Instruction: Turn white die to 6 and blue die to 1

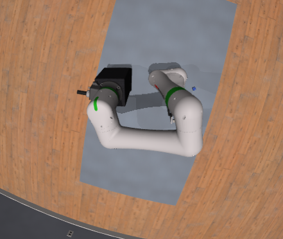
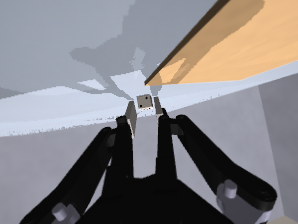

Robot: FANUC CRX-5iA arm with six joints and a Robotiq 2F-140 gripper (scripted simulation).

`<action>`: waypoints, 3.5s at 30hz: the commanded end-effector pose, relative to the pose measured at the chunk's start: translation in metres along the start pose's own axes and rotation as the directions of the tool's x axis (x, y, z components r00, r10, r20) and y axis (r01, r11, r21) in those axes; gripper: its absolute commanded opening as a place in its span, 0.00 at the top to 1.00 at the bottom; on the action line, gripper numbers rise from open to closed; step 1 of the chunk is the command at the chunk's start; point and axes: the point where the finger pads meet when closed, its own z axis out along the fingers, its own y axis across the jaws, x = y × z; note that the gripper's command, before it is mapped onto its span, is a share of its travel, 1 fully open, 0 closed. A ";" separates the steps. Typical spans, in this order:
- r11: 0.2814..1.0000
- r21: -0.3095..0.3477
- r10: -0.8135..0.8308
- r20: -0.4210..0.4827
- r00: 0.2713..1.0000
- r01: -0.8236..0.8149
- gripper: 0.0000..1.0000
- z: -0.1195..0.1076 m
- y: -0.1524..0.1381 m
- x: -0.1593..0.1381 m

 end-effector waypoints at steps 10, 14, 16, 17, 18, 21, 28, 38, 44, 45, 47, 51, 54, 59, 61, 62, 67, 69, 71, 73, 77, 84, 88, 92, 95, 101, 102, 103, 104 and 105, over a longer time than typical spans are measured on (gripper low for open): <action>1.000 0.000 0.000 0.000 1.000 0.000 0.79 0.000 0.000 0.000; 1.000 0.000 0.000 0.000 1.000 0.000 0.79 0.000 0.000 0.000; 1.000 0.000 0.000 0.000 1.000 0.000 0.79 0.000 0.000 0.000; 1.000 0.000 0.000 0.000 1.000 0.000 0.79 0.000 0.000 0.000; 1.000 0.000 0.000 0.000 1.000 0.000 0.79 0.000 0.000 0.000; 1.000 0.000 0.000 0.000 1.000 0.000 0.79 0.000 0.000 0.000; 1.000 0.000 0.000 0.000 1.000 0.000 0.79 -0.002 0.000 0.000; 1.000 0.000 0.000 0.000 1.000 0.000 0.79 -0.025 0.000 0.000; 1.000 0.000 0.000 0.000 1.000 0.000 0.79 -0.045 0.000 0.000; 1.000 0.000 0.000 0.000 1.000 0.000 0.79 -0.047 0.000 0.000; 1.000 0.000 0.000 0.000 1.000 0.000 0.79 -0.049 0.000 0.000; 1.000 0.000 0.000 0.000 1.000 0.000 0.79 -0.050 0.000 0.000; 1.000 0.000 0.000 0.000 1.000 0.000 0.79 -0.050 0.000 0.000; 1.000 0.000 0.000 0.000 1.000 0.000 0.79 -0.054 0.000 -0.008; 1.000 0.000 0.000 0.000 1.000 0.000 0.79 -0.058 0.000 -0.015; 1.000 0.000 0.000 0.000 1.000 0.000 0.79 -0.060 0.000 -0.018; 1.000 0.000 0.000 0.000 1.000 0.000 0.79 -0.066 0.000 -0.031; 1.000 0.000 0.000 0.000 1.000 0.000 0.79 -0.071 0.000 -0.039; 1.000 0.000 0.000 0.000 1.000 0.000 0.79 -0.074 0.000 -0.045; 1.000 0.000 0.000 0.000 1.000 0.000 0.79 -0.076 0.000 -0.050; 1.000 0.000 0.000 0.000 1.000 0.000 0.79 -0.078 0.000 -0.053; 0.999 0.035 -0.014 -0.030 0.999 0.015 0.79 -0.073 -0.005 -0.055; 0.985 0.151 -0.053 -0.175 0.983 0.080 0.79 -0.058 -0.023 -0.059; 0.972 0.201 -0.062 -0.277 0.959 0.121 0.79 -0.051 -0.032 -0.060; 0.962 0.226 -0.061 -0.360 0.931 0.150 0.79 -0.047 -0.038 -0.061; 0.955 0.239 -0.054 -0.444 0.894 0.176 0.79 -0.045 -0.042 -0.062; 0.951 0.239 -0.042 -0.528 0.848 0.196 0.79 -0.043 -0.045 -0.064; 0.951 0.235 -0.036 -0.563 0.826 0.202 0.79 -0.043 -0.045 -0.064; 0.951 0.233 -0.033 -0.579 0.814 0.204 0.79 -0.043 -0.045 -0.065; 0.952 0.228 -0.029 -0.600 0.799 0.206 0.79 -0.043 -0.045 -0.066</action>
